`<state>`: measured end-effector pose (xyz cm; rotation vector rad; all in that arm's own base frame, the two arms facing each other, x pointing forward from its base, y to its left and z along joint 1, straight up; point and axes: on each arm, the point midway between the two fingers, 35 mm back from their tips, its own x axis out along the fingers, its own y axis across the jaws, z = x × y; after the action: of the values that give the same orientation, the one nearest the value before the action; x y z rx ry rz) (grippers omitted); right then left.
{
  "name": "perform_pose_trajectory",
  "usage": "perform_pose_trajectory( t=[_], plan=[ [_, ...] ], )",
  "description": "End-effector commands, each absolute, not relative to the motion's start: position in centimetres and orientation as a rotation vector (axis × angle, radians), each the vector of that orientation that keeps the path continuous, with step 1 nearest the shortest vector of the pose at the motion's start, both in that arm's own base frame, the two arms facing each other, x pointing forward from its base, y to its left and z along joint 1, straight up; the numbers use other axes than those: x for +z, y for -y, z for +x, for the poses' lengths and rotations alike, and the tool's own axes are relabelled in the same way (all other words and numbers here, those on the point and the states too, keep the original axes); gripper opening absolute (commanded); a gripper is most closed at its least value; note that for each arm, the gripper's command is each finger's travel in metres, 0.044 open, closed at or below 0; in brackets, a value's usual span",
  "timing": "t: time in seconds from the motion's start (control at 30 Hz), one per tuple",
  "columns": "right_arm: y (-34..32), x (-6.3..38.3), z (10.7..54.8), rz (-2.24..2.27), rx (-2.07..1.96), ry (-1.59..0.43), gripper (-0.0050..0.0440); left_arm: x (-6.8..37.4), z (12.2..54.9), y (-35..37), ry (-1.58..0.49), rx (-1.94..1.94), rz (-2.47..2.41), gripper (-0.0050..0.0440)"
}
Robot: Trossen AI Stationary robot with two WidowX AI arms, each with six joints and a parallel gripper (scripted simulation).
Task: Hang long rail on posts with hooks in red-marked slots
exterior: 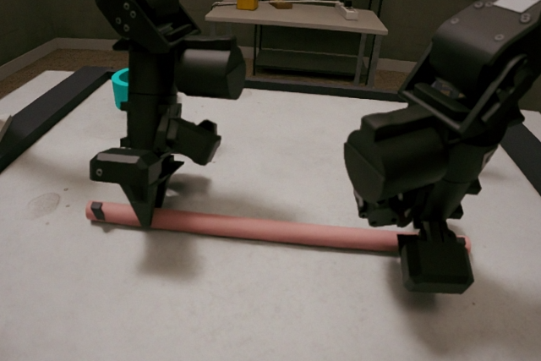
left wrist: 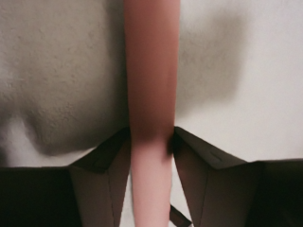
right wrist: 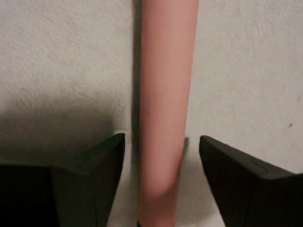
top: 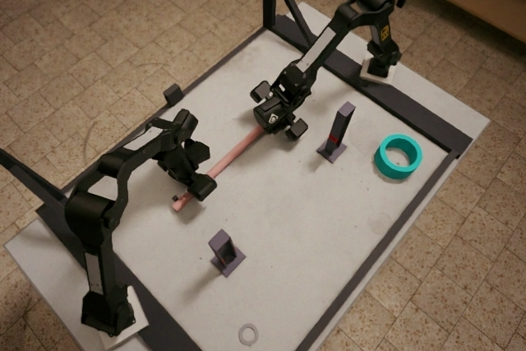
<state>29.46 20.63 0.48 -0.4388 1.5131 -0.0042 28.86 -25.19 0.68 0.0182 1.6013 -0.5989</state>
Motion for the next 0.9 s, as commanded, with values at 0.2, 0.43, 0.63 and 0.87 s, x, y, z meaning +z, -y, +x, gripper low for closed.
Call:
perform_pose_trajectory(
  t=[0.2, 0.43, 0.63, 0.87],
  plan=[
    [-20.92, 1.12, 29.93, -0.421, 0.005, -1.488, 0.0173, 1.43, 29.36, 25.51, -1.573, -0.615, 0.016, -0.005],
    [-20.92, 1.12, 29.93, -0.421, 0.005, -1.488, 0.0113, 1.43, 29.36, 25.51, -1.573, -0.615, 0.016, -0.005],
    [-20.73, 1.26, 29.68, -0.422, 0.003, -1.486, 0.01, 1.43, 29.36, 25.51, -1.573, -0.615, 0.016, -0.005],
    [-20.9, 1.11, 29.83, -0.421, 0.005, -1.488, 0.0001, 1.43, 29.36, 25.51, -1.573, -0.615, 0.016, 0.0048]
  ],
)
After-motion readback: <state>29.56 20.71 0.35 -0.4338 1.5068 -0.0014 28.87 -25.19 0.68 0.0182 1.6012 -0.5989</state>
